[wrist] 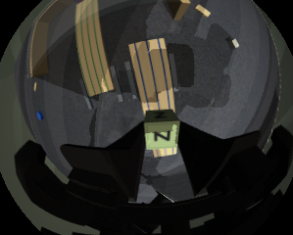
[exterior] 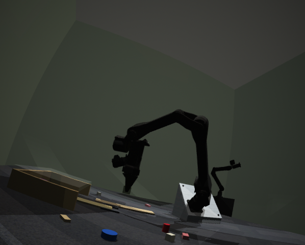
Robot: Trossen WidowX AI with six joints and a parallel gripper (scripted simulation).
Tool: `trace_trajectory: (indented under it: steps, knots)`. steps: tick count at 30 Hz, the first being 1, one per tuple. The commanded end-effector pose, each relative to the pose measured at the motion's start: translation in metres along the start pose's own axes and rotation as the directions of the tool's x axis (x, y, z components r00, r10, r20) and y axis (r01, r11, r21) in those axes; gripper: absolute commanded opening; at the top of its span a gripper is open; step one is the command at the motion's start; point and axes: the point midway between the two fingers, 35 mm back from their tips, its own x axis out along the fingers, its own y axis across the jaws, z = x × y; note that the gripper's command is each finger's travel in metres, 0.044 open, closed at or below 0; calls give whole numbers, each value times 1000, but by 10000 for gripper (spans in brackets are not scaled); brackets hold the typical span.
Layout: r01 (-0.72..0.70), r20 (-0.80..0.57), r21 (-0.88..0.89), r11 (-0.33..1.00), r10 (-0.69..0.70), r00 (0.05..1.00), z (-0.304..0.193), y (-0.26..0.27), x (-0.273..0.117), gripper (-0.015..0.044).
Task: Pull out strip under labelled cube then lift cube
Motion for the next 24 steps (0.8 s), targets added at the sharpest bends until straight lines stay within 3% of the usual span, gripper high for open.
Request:
trace_trajectory:
  steps: [1,24]
  knots:
    - [8,9,-8,1000,-8,1000,1,0,-20,0]
    - [7,9,-8,1000,-7,1000,0,0,-24,0]
